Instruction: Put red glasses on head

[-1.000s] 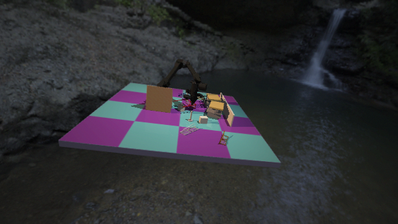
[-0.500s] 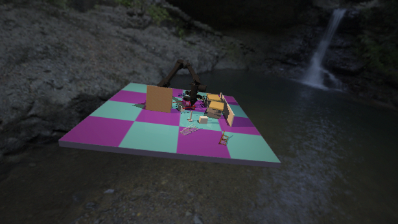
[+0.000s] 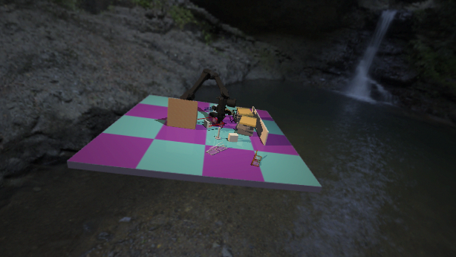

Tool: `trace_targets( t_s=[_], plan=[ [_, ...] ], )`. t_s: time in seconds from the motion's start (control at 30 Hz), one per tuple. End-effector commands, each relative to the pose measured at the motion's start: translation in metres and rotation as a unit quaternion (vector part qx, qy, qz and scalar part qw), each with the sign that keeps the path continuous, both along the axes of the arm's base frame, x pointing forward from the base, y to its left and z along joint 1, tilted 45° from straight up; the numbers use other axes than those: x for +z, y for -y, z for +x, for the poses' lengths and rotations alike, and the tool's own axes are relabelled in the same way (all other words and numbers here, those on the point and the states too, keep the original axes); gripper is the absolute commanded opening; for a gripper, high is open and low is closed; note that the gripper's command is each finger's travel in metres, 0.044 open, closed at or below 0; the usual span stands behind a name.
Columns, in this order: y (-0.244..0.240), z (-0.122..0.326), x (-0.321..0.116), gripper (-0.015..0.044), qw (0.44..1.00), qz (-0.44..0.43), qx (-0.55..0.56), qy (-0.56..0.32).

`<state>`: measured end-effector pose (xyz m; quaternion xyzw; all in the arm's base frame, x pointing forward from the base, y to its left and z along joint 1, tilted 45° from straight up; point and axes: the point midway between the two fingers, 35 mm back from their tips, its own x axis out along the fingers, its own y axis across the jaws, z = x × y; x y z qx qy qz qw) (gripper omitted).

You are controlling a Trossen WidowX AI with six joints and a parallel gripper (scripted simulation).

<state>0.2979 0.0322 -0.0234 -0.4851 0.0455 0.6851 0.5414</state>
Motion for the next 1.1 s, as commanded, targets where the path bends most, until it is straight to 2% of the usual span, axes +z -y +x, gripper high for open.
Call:
trace_targets(
  t_s=[0.0,0.13,0.27,1.07],
  plan=[
    [-0.005,-0.002,-0.004,0.0,1.0,0.004,0.0,-0.006],
    [-0.005,-0.002,-0.005,0.0,1.0,0.004,0.0,-0.006],
    [-0.003,-0.001,-0.002,0.0105,1.0,0.001,0.001,-0.001],
    [0.006,-0.01,-0.002,0.0108,1.0,0.003,0.0,-0.005]
  ],
)
